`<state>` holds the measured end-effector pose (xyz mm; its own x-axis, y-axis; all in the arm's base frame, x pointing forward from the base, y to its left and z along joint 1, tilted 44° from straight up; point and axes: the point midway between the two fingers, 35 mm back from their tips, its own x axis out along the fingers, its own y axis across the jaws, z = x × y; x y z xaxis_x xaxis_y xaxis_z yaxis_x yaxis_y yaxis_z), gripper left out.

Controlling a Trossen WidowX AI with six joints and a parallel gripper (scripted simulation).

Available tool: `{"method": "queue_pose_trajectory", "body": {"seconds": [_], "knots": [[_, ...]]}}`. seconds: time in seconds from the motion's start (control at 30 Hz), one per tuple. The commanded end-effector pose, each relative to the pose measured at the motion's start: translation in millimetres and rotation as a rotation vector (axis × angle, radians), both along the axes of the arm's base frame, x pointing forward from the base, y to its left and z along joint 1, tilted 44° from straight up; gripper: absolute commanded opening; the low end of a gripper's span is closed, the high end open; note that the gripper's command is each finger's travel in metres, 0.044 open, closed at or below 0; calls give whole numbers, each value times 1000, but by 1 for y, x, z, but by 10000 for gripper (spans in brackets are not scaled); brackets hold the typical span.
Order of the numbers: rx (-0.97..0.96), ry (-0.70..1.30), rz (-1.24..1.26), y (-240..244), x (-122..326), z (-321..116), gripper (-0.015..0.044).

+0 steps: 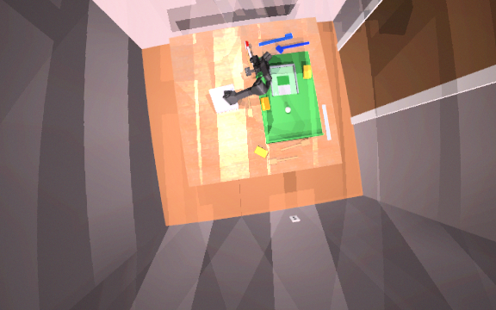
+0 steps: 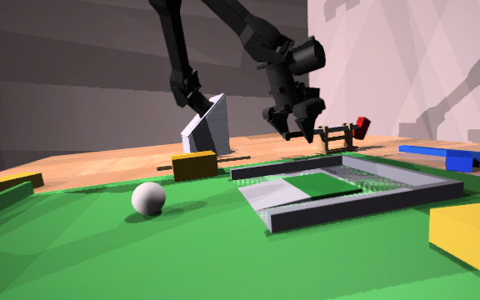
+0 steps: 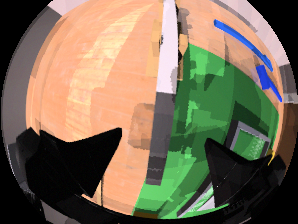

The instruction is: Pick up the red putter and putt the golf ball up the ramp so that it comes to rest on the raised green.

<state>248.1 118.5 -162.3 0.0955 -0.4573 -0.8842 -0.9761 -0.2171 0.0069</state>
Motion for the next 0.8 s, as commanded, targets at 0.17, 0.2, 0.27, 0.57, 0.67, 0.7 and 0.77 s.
{"method": "queue_pose_trajectory", "body": {"seconds": [0.17,0.2,0.27,0.57,0.67,0.7,0.77], "knots": [[-17,16,1,-12,-4,-10,440],[-17,16,1,-12,-4,-10,440],[-17,16,1,-12,-4,-10,440],[-8,9,-3,-9,-2,-8,414],[-8,9,-3,-9,-2,-8,335],[-8,9,-3,-9,-2,-8,309],[-8,9,-3,-9,-2,-8,256]]}}
